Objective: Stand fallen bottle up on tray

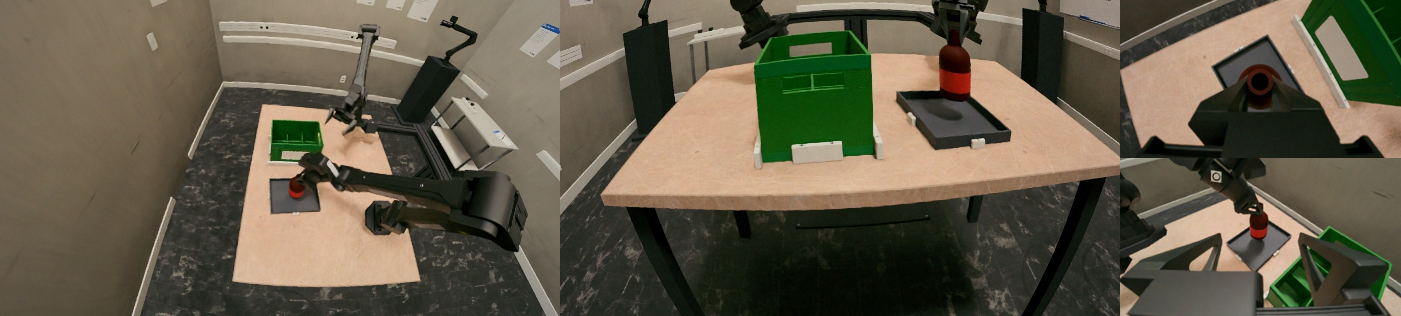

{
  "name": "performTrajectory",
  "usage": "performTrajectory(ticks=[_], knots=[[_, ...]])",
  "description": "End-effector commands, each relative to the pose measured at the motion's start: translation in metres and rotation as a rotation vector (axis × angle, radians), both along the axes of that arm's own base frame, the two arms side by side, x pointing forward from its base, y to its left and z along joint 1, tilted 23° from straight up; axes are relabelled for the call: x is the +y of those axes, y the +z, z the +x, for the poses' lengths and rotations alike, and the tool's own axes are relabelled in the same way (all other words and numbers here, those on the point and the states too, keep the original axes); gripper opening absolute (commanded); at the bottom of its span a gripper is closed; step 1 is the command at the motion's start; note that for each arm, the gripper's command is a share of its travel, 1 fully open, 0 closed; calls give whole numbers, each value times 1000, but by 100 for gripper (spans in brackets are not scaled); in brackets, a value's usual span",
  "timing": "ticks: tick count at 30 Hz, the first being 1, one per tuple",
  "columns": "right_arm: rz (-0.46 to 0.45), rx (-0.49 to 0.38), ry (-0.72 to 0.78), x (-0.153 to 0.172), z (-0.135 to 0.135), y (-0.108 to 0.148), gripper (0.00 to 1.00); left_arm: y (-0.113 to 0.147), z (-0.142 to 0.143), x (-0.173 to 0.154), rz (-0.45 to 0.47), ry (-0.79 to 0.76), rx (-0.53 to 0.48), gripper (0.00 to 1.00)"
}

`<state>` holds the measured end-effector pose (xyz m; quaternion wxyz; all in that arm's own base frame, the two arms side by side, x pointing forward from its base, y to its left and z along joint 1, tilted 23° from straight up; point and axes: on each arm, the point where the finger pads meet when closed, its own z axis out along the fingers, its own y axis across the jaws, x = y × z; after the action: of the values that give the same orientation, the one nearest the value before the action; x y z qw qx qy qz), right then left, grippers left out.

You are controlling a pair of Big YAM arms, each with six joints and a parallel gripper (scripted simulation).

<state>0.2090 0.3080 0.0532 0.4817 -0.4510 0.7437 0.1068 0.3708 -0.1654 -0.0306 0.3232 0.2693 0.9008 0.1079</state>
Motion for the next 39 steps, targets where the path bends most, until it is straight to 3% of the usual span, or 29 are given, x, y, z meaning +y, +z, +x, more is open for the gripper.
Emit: performTrajectory(ticks=[1, 3, 7, 10, 16, 21, 39], knots=[[4, -1, -2, 2, 1, 1, 100, 12, 9, -12, -43, -4, -44, 20], [4, -1, -2, 2, 1, 1, 100, 9, -5, -9, -36, -6, -38, 20], [4, -1, -2, 2, 1, 1, 100, 15, 2, -15, -34, -21, -56, 20], [4, -1, -2, 2, 1, 1, 100, -2, 1, -4, -5, -16, -27, 20], [4, -1, -2, 2, 1, 1, 100, -3, 4, -4, -17, -21, -42, 20], [4, -1, -2, 2, 1, 1, 100, -20, 3, 8, -8, -4, -25, 20], [4, -1, -2, 2, 1, 1, 100, 6, 19, -17, -41, -16, -60, 20]])
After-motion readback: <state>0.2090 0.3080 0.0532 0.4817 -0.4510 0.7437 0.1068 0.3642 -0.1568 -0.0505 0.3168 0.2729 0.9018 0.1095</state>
